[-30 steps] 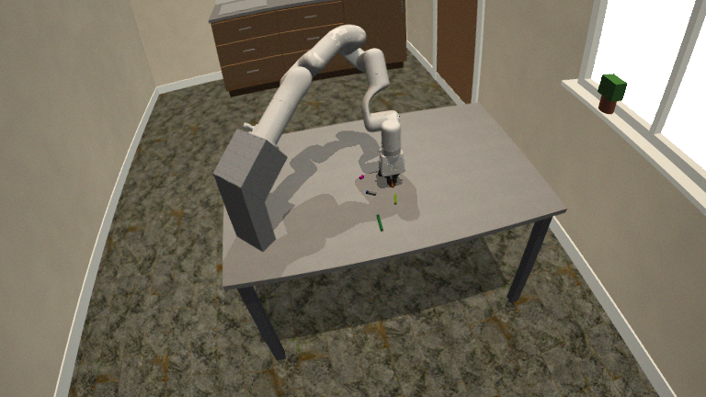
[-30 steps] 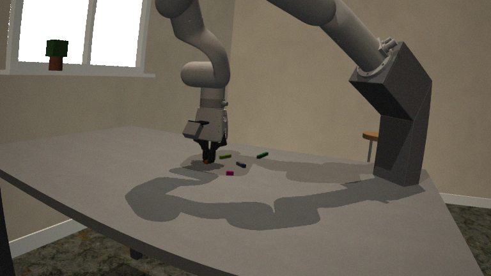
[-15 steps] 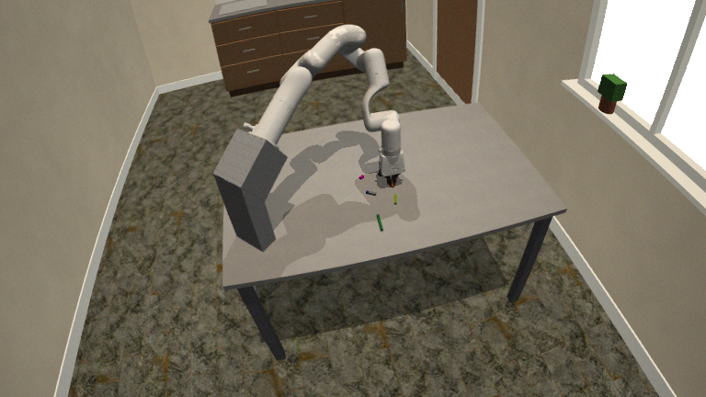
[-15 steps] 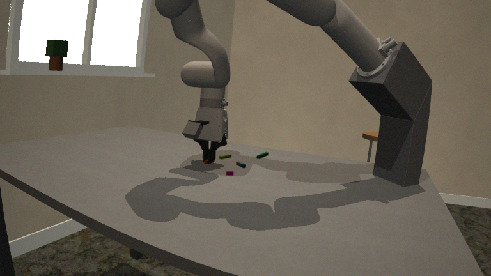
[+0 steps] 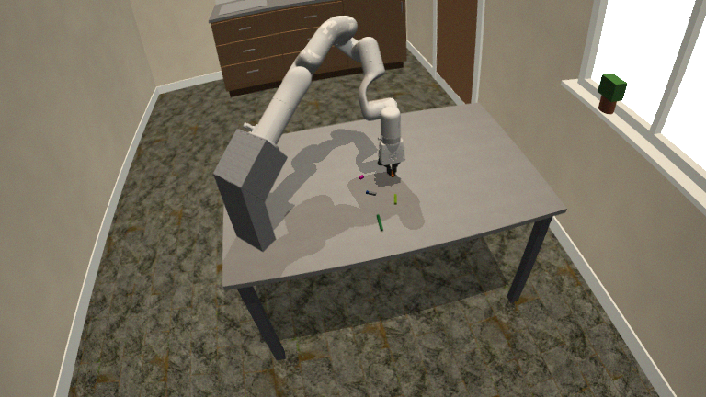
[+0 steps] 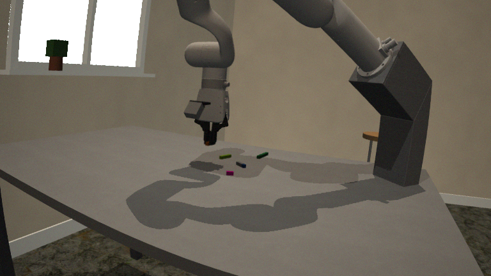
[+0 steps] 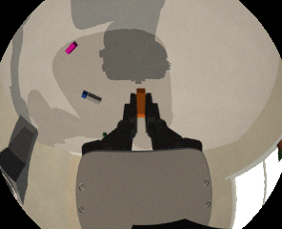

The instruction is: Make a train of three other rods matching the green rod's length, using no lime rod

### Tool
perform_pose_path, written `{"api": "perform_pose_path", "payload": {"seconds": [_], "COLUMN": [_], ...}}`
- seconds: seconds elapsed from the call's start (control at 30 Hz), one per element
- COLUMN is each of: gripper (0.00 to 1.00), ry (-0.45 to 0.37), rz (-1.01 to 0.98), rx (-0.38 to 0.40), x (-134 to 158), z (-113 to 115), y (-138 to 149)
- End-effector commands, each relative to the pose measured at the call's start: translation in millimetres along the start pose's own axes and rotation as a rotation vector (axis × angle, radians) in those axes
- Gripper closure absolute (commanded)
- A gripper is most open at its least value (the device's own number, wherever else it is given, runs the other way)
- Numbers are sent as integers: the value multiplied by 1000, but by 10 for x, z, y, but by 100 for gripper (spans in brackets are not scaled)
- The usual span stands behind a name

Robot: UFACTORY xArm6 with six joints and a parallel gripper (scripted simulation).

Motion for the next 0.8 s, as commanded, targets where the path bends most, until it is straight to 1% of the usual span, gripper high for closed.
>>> {"api": "perform_pose_path", "payload": {"seconds": [0.0, 0.13, 0.57, 0.67, 0.77], "gripper": [96, 96, 96, 96, 96], "ry": [1, 1, 1, 1, 1], "rz": [0, 0, 10, 67, 184], "rx": [1, 1, 0, -1, -3], "x": [-9, -9, -2, 35, 109], "z": [319, 417, 422, 420, 417], "y": [10, 10, 3, -33, -110]}}
Point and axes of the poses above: the point where the finger pads meet when closed, its own z axis back along the fingers, its own y axis across the jaws, x = y × z, the point moved 7 cm from there along z, back along the fingers
